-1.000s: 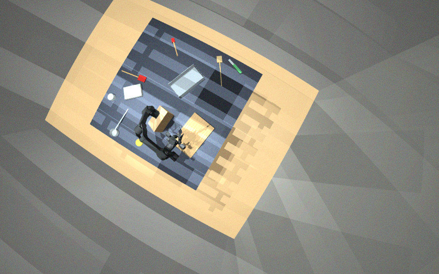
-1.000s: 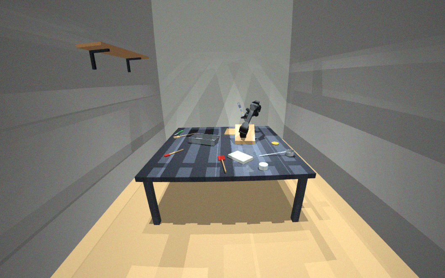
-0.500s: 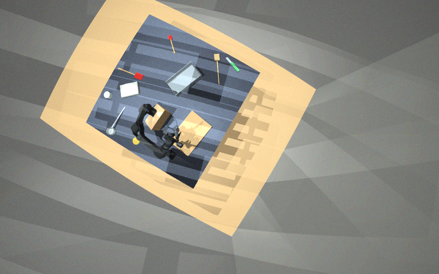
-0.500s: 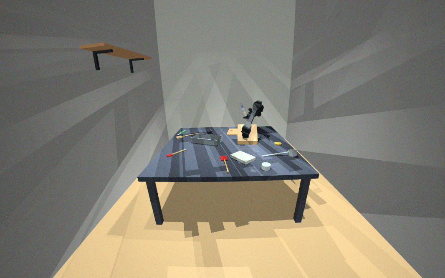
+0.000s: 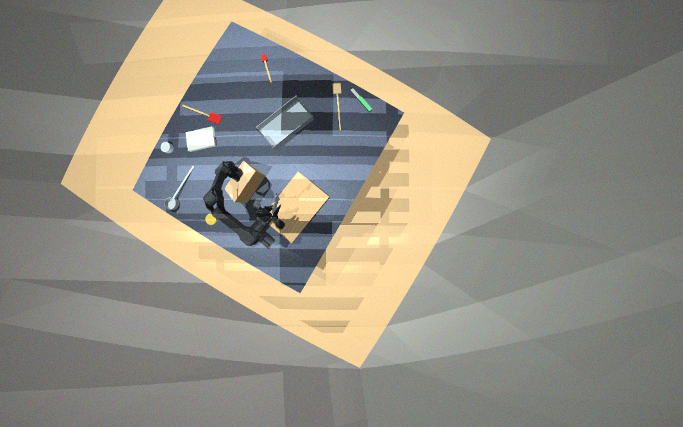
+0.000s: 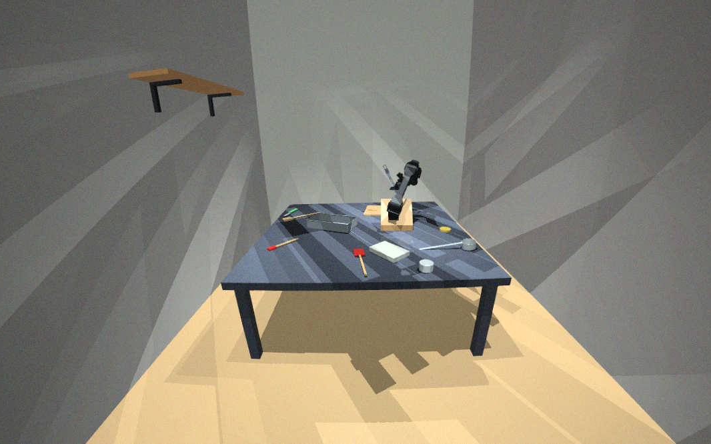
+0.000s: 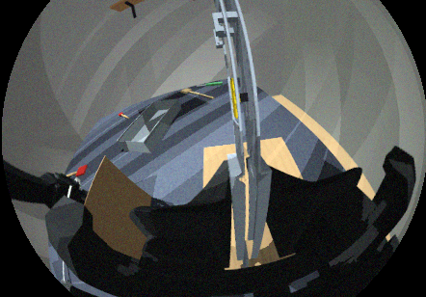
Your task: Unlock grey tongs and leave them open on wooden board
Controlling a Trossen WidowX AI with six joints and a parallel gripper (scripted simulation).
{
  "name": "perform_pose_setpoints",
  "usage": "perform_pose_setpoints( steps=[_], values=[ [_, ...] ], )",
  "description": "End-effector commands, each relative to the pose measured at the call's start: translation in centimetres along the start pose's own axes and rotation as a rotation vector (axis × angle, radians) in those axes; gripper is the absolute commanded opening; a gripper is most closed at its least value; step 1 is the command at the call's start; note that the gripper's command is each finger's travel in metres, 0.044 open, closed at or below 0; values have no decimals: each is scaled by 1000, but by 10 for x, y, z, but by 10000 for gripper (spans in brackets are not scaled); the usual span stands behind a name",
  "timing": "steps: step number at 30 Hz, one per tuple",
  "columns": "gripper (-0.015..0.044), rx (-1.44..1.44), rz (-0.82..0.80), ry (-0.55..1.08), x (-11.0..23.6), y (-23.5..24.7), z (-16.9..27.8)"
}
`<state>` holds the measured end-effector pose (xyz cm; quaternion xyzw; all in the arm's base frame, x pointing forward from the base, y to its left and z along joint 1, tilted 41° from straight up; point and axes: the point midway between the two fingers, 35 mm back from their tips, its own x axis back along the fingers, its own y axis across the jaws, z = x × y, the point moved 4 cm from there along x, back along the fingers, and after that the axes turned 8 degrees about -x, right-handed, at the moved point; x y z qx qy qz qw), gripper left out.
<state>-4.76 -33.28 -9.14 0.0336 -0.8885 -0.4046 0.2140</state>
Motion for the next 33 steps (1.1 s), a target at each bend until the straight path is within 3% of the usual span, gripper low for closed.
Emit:
perform_pose_setpoints(
  steps=[1,14,27,33],
  values=[
    [-150,-3,-17,101,-9,2,-5],
    [-150,-20,-10,604,-39,5,-14],
    [-150,1,155,1080,-57,4,-35],
    [-150,7,184,1130,-59,3,-38]
  ],
)
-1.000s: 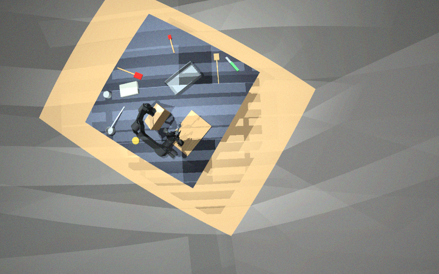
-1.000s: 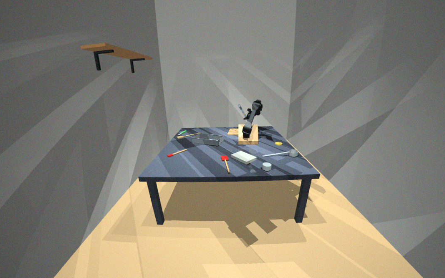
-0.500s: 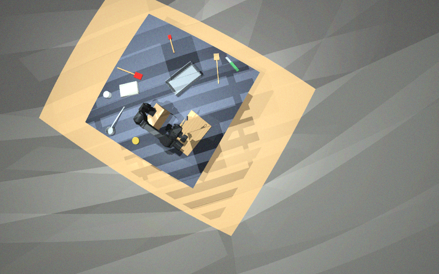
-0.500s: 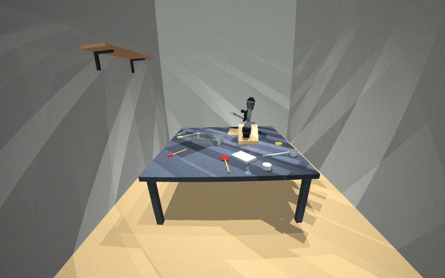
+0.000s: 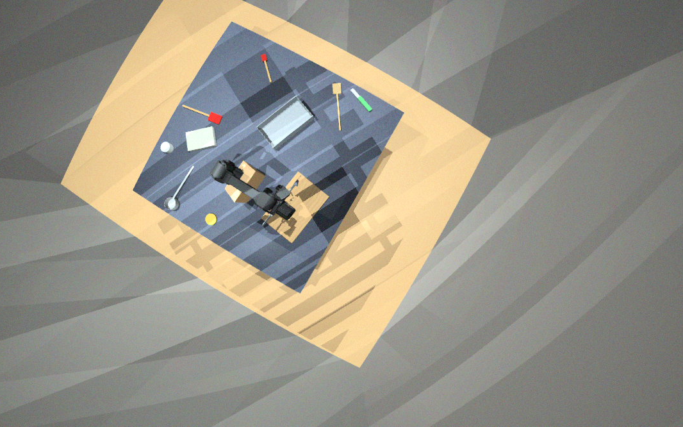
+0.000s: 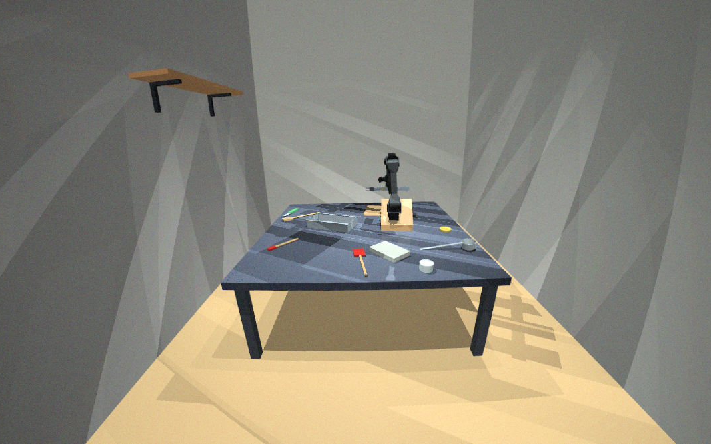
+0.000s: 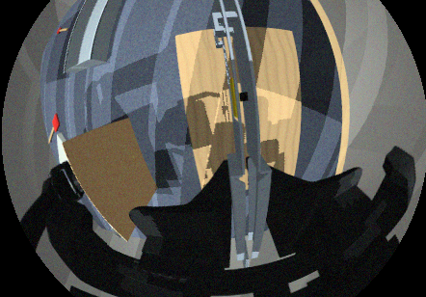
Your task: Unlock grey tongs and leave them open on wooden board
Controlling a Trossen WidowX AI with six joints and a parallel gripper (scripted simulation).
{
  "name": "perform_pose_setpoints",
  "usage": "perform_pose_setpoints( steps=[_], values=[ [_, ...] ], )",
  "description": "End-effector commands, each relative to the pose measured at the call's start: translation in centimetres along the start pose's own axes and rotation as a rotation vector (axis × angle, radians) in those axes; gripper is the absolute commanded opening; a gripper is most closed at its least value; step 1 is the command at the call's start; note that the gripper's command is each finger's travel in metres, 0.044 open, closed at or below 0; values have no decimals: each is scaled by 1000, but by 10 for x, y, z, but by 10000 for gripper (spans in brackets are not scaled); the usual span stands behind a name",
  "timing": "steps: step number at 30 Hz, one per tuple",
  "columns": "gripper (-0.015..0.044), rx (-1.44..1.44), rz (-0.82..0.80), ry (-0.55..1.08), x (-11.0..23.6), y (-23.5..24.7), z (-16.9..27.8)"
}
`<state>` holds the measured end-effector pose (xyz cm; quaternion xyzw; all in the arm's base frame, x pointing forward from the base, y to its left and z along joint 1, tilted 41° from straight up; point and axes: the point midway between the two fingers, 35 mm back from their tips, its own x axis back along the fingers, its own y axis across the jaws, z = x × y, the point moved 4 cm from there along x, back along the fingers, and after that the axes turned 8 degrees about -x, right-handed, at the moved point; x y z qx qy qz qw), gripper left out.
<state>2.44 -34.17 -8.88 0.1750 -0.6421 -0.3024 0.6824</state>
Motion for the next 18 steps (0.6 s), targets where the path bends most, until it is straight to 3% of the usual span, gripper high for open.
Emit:
perform_pose_setpoints(
  steps=[1,18],
  values=[
    [-150,-13,14,13,2,-1,2],
    [-150,-13,14,13,-17,-4,2]
  ],
)
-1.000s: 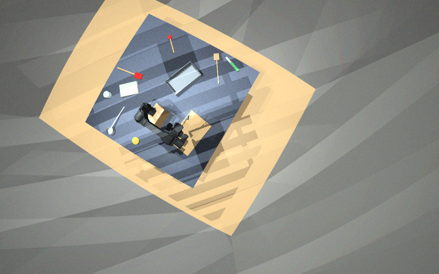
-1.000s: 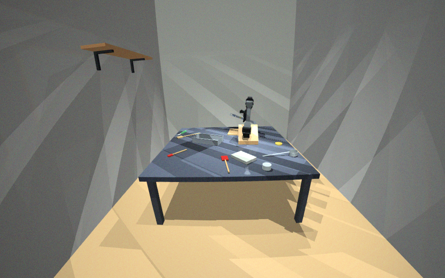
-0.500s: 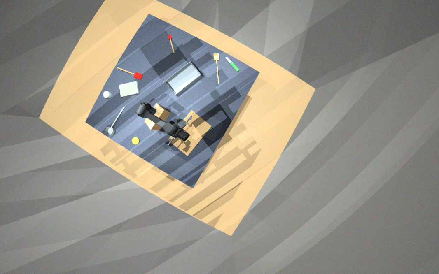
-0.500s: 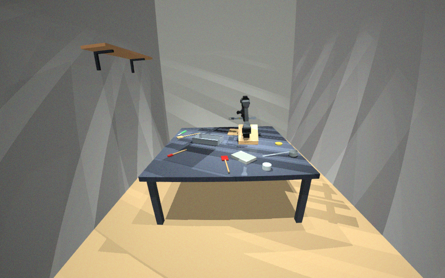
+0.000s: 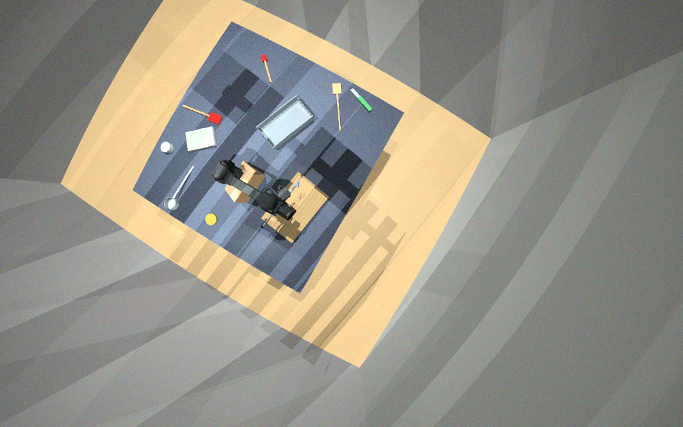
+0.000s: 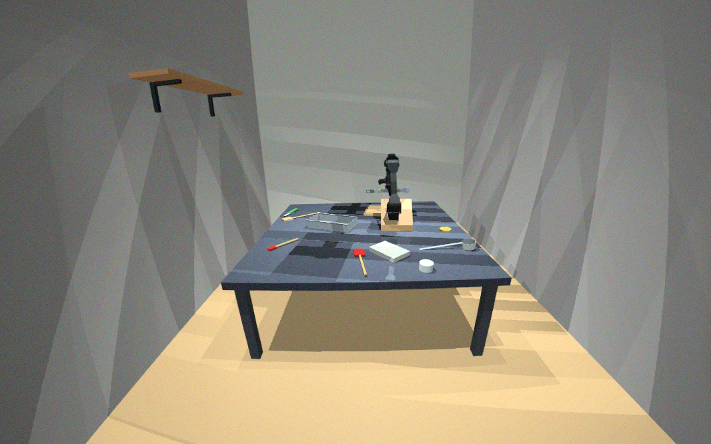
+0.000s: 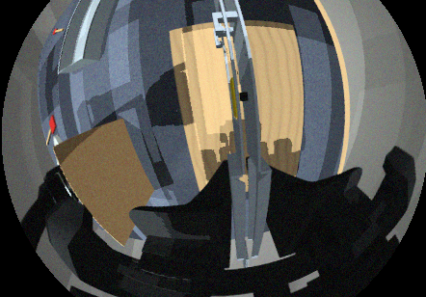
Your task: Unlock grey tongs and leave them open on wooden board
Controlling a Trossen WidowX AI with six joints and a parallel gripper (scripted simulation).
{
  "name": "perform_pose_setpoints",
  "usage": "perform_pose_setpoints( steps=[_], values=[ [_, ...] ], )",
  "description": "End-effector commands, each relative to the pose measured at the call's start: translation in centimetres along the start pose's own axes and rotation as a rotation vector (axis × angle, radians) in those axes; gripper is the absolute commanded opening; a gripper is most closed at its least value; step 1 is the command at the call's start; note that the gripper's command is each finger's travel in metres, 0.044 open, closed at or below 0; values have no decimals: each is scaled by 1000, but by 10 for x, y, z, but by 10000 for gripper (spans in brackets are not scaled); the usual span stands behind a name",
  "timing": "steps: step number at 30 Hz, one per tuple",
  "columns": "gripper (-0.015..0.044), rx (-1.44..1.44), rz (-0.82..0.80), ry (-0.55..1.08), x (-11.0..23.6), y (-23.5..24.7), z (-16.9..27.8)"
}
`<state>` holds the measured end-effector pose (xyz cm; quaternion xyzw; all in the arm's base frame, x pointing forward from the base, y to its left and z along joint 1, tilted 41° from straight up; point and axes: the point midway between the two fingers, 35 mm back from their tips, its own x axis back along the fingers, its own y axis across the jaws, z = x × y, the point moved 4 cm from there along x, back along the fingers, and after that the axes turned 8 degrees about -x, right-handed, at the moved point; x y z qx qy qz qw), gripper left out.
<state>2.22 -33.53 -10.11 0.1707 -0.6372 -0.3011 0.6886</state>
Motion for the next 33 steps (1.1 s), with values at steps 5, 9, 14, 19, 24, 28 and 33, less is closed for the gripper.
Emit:
perform_pose_setpoints(
  steps=[5,9,14,19,24,28,33],
  values=[
    [-150,-4,4,0,-11,-2,0],
    [-150,-4,4,0,-18,-2,-1],
    [-150,-4,4,0,-26,-3,-1],
    [-150,-4,3,0,-34,-3,-1],
    [-150,-4,3,0,-43,-3,-1],
    [-150,-4,3,0,-49,-3,-1],
    [-150,-4,3,0,-58,-3,-1]
  ],
)
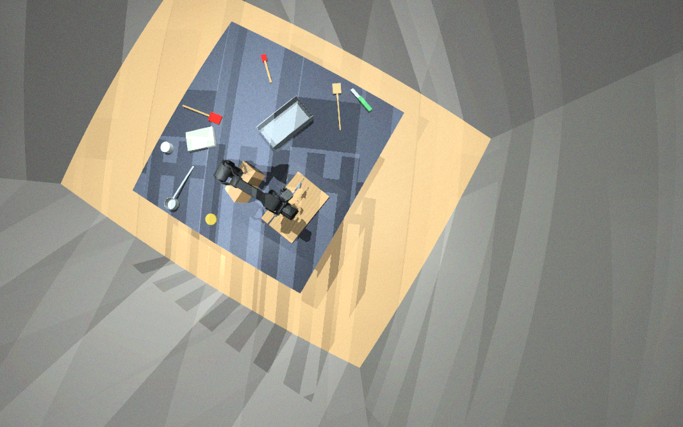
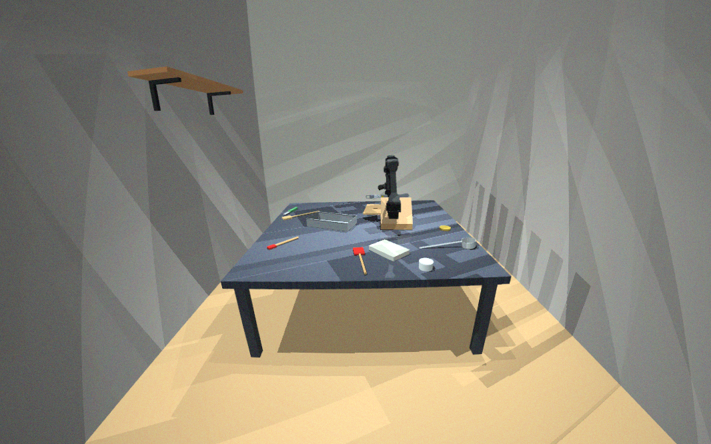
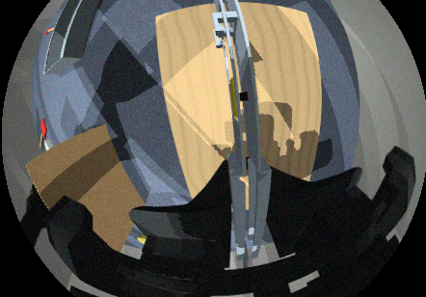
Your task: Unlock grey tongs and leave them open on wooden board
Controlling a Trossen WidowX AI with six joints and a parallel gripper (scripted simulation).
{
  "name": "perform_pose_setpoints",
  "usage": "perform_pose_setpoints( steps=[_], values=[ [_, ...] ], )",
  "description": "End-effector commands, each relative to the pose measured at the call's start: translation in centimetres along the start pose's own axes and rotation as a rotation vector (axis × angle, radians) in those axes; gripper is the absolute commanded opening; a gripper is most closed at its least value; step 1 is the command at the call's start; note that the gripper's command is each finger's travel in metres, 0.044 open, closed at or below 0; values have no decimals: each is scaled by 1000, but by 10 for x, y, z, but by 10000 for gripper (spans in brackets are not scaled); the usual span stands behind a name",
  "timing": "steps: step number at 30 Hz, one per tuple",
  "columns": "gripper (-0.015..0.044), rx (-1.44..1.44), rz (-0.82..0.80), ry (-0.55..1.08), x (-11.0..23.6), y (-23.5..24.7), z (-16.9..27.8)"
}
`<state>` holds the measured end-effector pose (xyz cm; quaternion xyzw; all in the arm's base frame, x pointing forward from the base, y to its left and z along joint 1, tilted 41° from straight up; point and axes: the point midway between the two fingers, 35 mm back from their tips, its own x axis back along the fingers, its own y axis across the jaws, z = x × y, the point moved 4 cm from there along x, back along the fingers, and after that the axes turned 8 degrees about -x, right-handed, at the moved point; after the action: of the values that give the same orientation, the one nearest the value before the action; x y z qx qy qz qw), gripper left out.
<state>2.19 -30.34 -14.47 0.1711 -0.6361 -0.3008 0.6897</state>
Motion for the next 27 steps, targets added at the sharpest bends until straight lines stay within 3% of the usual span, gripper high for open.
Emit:
perform_pose_setpoints(
  steps=[1,27],
  values=[
    [-150,-4,2,-3,-5,0,0],
    [-150,-4,0,-4,-45,5,1]
  ],
)
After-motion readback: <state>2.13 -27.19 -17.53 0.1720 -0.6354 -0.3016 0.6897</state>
